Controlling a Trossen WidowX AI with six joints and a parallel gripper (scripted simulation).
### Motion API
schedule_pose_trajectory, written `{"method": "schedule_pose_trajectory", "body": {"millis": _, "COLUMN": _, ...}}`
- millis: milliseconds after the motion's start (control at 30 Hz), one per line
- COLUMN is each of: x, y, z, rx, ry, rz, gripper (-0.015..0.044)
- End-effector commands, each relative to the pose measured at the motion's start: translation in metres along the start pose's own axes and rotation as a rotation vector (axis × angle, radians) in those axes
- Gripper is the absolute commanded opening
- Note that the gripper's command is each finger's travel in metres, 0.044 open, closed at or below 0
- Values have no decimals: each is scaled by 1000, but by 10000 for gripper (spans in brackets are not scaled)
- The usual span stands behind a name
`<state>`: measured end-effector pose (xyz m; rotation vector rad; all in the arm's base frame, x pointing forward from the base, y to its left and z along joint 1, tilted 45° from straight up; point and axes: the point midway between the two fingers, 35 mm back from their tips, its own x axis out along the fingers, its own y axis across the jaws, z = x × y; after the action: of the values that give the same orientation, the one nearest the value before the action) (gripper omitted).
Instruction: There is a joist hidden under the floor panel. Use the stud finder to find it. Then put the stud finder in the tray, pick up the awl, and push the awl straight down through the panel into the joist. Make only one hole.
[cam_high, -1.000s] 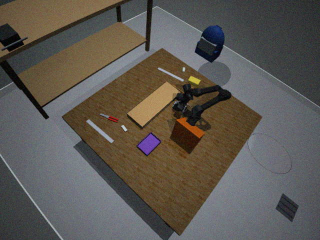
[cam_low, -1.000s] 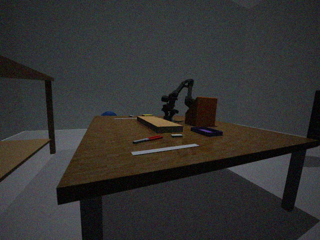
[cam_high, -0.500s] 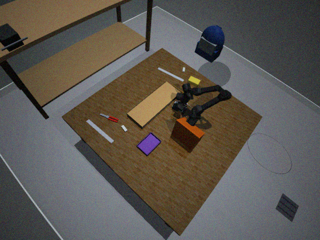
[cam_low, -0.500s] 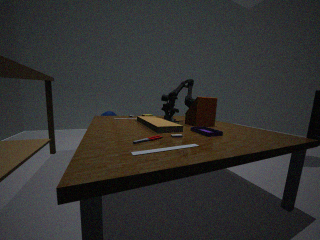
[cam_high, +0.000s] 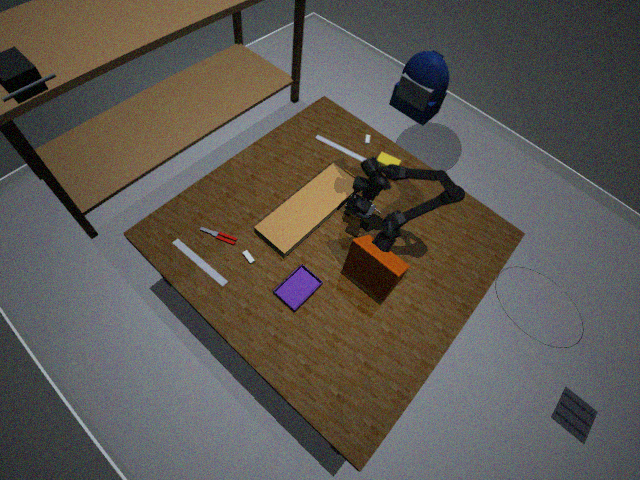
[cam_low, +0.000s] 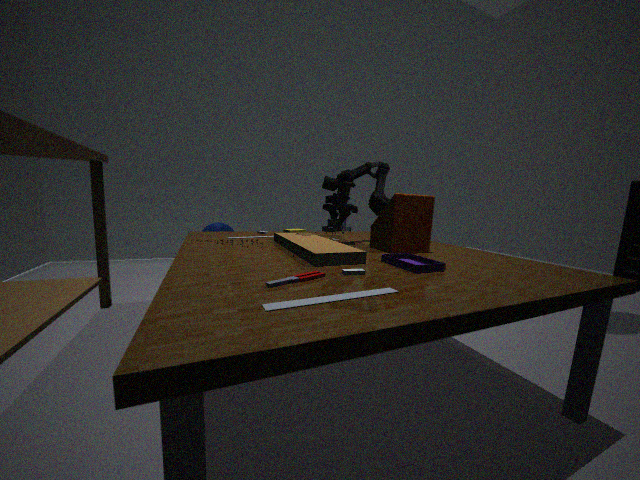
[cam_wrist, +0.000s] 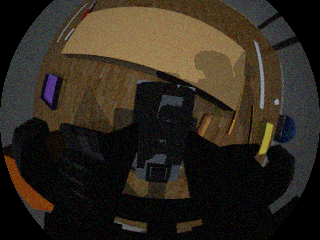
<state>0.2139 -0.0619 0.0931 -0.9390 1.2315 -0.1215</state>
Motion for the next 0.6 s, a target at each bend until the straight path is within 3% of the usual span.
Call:
{"method": "schedule_pose_trajectory", "body": {"millis": 0, "x": -18, "y": -2, "z": 4, "rx": 5, "ry": -8, "rz": -12, "gripper": 0}}
{"method": "schedule_pose_trajectory", "body": {"millis": 200, "x": -40, "y": -3, "z": 4, "rx": 2, "ry": -12, "rz": -25, "gripper": 0}}
{"method": "schedule_pose_trajectory", "body": {"millis": 567, "x": -44, "y": -23, "z": 28, "rx": 45, "ry": -14, "rz": -37, "gripper": 0}}
